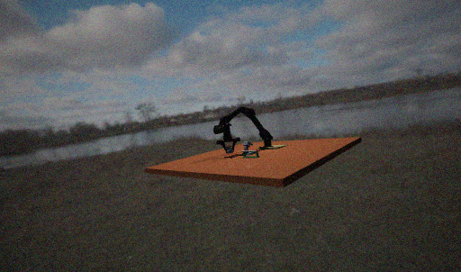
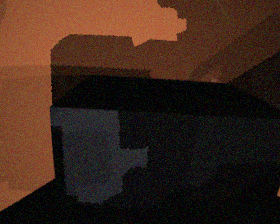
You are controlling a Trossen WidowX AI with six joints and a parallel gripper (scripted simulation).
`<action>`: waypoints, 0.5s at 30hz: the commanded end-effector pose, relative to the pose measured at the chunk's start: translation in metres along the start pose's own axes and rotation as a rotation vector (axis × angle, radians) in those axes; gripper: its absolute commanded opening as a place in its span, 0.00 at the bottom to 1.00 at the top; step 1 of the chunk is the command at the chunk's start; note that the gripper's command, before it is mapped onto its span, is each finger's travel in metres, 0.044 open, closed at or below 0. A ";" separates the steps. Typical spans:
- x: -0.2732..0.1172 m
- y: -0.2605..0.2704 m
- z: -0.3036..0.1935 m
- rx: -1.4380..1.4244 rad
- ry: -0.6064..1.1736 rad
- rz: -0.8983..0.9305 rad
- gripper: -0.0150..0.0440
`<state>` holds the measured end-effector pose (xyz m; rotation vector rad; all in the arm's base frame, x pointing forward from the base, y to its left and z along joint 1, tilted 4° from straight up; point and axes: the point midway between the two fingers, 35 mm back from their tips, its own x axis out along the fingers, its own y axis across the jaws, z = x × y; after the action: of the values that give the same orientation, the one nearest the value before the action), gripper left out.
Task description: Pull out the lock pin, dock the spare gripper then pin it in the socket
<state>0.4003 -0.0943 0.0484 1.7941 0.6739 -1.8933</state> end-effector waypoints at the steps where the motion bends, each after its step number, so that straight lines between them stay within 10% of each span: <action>1: -0.006 -0.001 -0.001 0.111 0.011 0.012 0.25; 15: -0.007 -0.004 0.000 0.453 0.014 0.011 0.25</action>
<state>0.3970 -0.0919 0.0498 2.0076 0.3396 -2.1218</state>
